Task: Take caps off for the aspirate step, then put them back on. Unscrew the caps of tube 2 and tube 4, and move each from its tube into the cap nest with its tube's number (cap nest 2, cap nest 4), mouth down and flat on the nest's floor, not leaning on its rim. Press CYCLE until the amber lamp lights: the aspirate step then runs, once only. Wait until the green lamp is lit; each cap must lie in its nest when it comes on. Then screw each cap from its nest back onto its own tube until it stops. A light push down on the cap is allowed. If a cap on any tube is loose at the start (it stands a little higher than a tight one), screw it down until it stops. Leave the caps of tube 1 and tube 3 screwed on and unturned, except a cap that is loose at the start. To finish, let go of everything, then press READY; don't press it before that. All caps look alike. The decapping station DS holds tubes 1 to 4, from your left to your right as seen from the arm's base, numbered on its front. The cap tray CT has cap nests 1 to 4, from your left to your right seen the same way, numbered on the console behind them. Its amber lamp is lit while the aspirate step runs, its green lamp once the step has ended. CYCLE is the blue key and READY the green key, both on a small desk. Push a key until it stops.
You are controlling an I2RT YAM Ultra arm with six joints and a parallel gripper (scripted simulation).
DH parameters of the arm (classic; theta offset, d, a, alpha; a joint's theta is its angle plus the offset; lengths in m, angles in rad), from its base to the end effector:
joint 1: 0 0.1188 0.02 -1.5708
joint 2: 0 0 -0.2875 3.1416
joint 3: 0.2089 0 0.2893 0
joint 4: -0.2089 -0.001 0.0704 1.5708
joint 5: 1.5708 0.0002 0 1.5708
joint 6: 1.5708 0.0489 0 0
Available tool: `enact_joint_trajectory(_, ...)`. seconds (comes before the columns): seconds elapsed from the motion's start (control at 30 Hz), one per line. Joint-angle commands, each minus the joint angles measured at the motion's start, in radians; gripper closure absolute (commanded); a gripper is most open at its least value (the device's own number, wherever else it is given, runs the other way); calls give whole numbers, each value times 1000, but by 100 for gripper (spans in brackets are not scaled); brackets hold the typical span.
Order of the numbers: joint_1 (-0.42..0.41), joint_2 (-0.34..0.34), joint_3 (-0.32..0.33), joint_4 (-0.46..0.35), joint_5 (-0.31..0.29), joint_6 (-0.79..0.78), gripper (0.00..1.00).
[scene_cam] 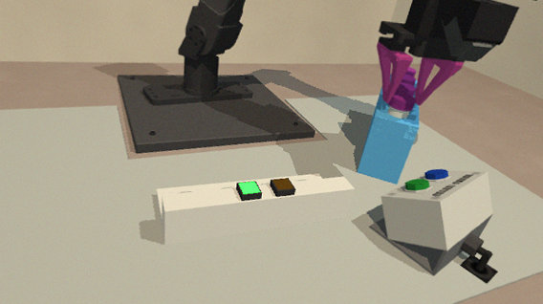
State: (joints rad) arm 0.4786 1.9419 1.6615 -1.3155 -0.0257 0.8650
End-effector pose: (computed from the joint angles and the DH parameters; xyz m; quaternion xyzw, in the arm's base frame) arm 0.3626 0.1906 0.2468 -0.1921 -0.9812 -0.0022 0.0178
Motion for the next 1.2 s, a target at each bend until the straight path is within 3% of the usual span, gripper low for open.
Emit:
enact_joint_trajectory(0.0,-1,-7,46,-39,0,3,51)
enact_joint_trajectory(0.1,-1,-7,58,-51,0,3,51)
enact_joint_trajectory(0.4,-3,4,180,-163,1,1,51)
enact_joint_trajectory(0.67,-3,4,185,-167,1,1,51)
enact_joint_trajectory(0.83,110,-24,150,-158,-2,-288,51)
enact_joint_trajectory(1.17,272,-29,150,-158,-5,-710,51)
